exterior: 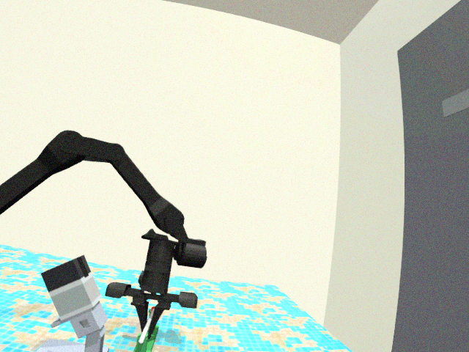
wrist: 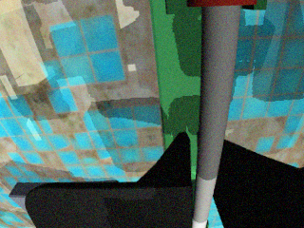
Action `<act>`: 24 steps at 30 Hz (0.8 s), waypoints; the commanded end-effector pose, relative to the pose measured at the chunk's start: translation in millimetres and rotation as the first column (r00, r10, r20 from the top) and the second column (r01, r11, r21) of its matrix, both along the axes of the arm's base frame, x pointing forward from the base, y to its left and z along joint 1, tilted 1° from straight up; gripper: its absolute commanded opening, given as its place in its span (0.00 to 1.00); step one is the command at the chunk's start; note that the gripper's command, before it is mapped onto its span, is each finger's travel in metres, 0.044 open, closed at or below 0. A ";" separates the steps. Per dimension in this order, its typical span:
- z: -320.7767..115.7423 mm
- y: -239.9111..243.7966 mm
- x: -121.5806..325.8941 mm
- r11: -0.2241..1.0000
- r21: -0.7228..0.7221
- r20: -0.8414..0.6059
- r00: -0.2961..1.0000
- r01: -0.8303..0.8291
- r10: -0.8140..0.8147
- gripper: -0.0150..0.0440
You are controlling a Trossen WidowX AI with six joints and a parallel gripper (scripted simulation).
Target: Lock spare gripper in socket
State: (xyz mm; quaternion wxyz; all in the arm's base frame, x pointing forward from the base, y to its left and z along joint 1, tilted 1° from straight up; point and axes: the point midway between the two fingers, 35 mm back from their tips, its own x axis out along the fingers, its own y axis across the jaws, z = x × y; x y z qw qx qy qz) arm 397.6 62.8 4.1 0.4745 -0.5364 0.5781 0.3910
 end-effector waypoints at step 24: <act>56.4 -0.4 -2.1 1.000 -0.004 0.001 1.000 -0.003 0.003 0.25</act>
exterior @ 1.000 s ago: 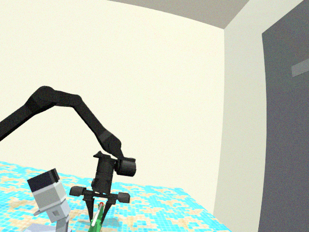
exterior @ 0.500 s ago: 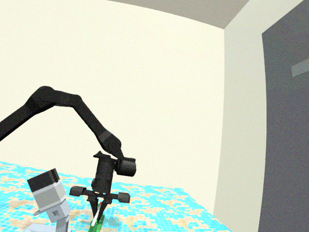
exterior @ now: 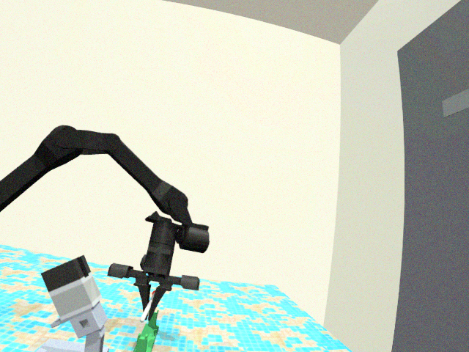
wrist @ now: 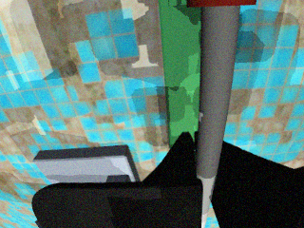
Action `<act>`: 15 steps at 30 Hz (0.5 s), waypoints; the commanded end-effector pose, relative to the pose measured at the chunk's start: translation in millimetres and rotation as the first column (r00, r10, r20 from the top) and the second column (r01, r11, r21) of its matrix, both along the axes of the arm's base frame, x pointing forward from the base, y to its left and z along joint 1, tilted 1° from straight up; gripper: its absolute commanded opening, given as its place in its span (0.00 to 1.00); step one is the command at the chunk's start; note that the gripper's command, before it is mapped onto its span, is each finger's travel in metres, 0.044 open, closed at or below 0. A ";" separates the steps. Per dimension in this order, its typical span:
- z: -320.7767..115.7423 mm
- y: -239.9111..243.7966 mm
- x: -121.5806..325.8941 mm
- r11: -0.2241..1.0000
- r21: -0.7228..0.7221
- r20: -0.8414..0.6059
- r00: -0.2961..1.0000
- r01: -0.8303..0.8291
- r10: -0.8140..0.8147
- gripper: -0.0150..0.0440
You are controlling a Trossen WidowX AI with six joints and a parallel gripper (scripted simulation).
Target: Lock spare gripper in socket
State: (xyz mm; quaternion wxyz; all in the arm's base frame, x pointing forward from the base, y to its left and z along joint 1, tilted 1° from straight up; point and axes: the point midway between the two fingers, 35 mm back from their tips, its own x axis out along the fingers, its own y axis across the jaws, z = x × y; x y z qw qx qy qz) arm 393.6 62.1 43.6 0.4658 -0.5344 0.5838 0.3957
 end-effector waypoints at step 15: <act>22.8 0.0 -1.1 1.000 0.003 0.009 1.000 -0.004 0.004 0.25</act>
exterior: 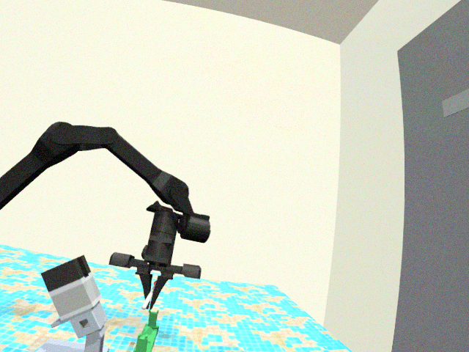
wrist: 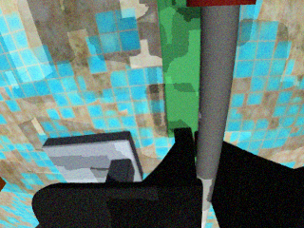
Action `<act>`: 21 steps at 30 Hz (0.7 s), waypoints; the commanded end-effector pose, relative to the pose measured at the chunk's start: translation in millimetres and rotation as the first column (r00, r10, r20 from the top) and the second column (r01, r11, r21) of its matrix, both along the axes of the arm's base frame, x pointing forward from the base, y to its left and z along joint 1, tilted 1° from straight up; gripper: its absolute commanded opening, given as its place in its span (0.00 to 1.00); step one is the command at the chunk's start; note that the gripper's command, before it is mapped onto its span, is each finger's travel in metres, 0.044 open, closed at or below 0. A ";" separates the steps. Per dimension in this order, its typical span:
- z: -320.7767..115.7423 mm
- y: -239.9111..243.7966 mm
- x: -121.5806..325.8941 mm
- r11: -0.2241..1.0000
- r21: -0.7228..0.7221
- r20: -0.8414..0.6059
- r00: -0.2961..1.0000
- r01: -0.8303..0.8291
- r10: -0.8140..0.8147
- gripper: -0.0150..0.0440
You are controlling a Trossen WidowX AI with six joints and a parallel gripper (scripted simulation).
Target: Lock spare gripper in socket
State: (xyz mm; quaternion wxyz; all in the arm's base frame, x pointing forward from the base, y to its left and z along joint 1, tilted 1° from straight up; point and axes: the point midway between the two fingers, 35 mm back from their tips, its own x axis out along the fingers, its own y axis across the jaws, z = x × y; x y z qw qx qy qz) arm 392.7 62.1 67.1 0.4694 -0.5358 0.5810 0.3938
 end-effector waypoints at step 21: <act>10.7 18.4 -44.2 0.999 0.006 -0.006 0.999 -0.032 0.032 0.25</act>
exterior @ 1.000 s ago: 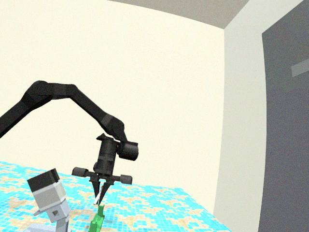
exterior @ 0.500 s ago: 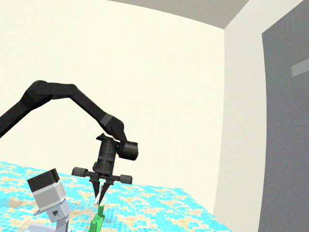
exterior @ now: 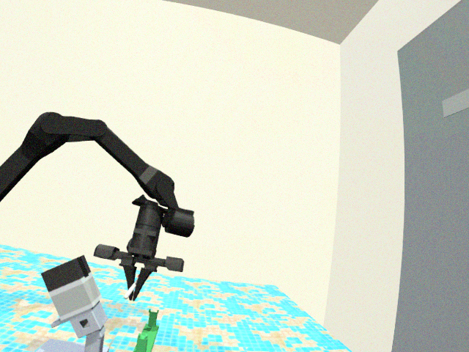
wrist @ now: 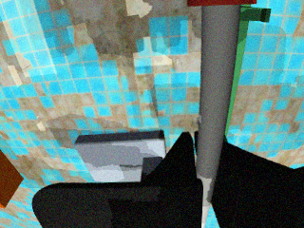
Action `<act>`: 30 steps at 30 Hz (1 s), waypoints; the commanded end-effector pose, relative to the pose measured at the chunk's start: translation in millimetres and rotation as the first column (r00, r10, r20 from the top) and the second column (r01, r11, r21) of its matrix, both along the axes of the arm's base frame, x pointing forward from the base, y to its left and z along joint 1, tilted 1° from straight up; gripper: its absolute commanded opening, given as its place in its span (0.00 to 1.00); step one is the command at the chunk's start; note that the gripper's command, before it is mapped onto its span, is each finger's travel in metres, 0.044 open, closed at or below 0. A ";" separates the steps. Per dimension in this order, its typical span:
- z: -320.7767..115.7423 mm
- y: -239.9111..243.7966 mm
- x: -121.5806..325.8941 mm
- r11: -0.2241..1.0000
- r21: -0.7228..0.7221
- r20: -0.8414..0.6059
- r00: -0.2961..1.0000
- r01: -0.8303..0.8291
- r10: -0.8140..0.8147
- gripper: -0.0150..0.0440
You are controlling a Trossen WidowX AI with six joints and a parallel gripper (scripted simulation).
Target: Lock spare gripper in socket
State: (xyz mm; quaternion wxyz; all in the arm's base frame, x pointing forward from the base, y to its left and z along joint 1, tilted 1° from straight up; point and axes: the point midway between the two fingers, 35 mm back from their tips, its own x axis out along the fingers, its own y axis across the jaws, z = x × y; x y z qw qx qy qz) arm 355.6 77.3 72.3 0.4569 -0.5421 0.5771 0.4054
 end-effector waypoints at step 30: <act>-38.1 14.3 -50.2 1.000 0.015 -0.001 1.000 -0.016 0.016 0.25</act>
